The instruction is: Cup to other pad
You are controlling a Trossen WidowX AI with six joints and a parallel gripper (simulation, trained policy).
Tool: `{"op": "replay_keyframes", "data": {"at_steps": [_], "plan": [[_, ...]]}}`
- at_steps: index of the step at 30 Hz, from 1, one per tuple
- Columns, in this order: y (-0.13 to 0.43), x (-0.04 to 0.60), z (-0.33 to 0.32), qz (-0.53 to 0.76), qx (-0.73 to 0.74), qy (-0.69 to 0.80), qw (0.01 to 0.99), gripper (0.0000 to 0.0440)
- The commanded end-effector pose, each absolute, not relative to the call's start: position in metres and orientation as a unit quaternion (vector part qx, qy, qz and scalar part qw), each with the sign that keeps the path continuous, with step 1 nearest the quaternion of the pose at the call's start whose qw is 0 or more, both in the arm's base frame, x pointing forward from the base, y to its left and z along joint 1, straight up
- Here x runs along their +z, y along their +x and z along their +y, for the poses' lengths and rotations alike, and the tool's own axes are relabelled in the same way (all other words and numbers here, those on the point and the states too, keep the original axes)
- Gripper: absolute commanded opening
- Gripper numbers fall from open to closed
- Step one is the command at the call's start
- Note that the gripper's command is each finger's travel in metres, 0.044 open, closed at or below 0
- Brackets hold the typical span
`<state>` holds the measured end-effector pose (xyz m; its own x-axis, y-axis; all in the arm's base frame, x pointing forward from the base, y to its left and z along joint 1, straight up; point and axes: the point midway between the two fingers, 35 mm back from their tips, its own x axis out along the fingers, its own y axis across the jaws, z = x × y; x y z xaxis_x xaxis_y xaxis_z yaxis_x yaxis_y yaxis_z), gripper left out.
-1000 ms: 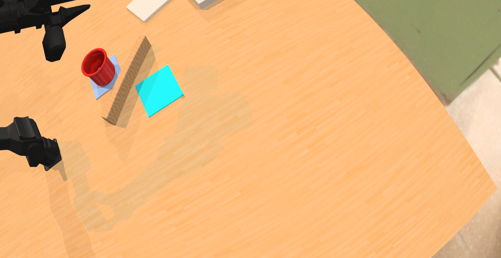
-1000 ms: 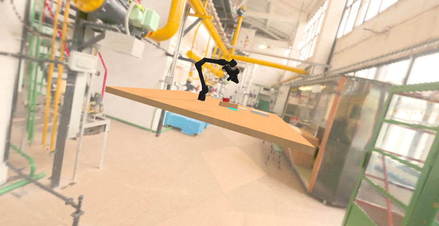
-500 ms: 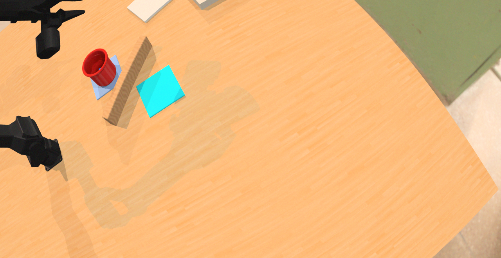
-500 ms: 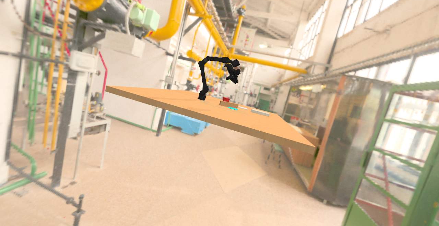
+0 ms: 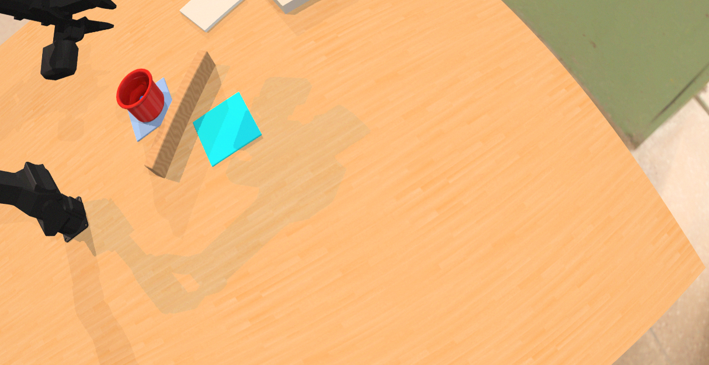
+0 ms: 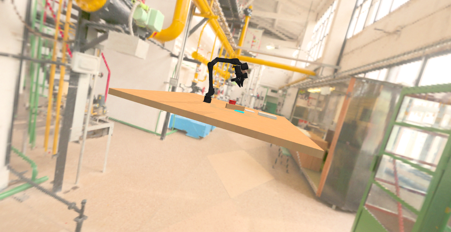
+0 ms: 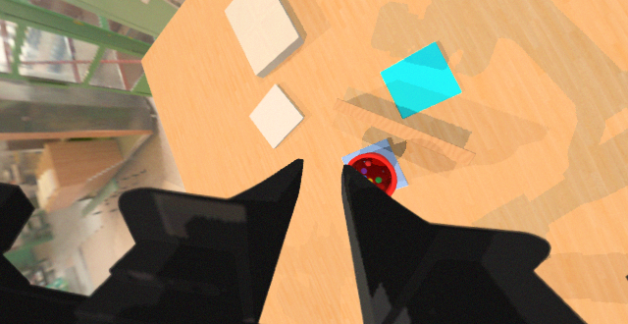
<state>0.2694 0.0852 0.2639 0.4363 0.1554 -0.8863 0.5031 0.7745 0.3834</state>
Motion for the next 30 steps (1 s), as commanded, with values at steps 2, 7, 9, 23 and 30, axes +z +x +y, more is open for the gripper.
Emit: {"op": "replay_keyframes", "data": {"at_steps": [2, 7, 9, 23, 30], "plan": [[0.267, 0.258, 0.088, 0.543, -0.133, 0.317, 0.766, 0.0125], [0.264, 0.25, 0.087, 0.566, -0.156, 0.31, 0.748, 0.013], [0.263, 0.246, 0.087, 0.574, -0.166, 0.307, 0.74, 0.0132], [0.253, 0.219, 0.079, 0.624, -0.232, 0.28, 0.692, 0.0131], [0.249, 0.207, 0.075, 0.636, -0.26, 0.272, 0.674, 0.0137]]}}
